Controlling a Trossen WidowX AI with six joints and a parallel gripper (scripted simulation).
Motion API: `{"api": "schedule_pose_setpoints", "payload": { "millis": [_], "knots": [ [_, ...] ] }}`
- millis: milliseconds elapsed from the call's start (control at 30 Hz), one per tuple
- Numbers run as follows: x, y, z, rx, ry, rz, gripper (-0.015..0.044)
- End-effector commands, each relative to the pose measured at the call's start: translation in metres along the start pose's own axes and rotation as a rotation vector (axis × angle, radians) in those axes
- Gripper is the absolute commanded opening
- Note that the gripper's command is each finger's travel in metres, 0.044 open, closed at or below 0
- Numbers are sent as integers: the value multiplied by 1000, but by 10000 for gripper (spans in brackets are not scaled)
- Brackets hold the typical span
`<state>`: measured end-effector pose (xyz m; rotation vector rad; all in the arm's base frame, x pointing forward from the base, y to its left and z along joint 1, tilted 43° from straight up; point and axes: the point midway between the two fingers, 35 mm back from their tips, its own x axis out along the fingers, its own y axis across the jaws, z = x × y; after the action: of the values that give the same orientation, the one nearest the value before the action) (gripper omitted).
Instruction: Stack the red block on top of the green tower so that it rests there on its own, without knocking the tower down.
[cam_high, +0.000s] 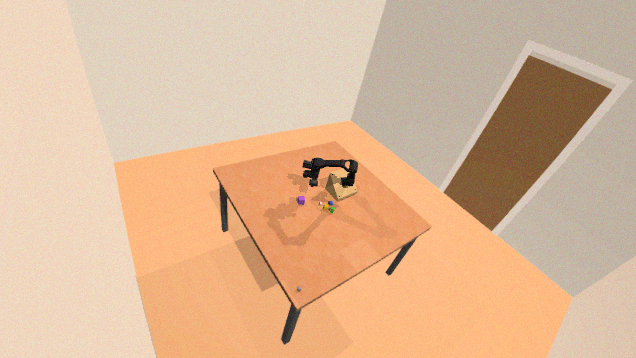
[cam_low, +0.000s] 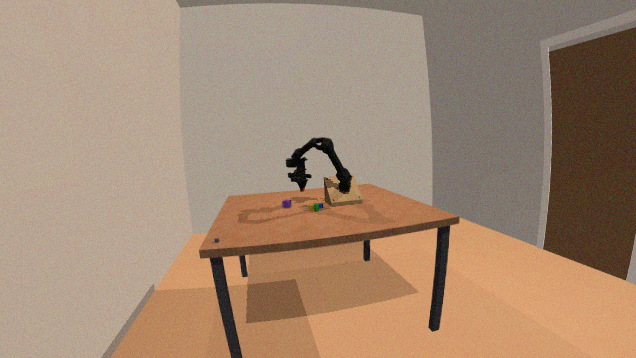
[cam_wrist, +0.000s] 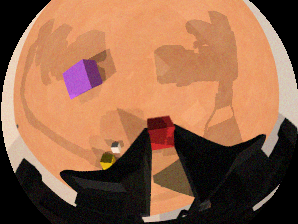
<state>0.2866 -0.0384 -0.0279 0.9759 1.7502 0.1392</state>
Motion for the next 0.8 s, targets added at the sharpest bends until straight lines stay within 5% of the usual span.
{"api": "schedule_pose_setpoints", "payload": {
  "millis": [0,767],
  "knots": [
    [-22,0,1,-5,-5,-4,0],
    [-35,62,-39,4,-21,-17,0]
  ]
}}
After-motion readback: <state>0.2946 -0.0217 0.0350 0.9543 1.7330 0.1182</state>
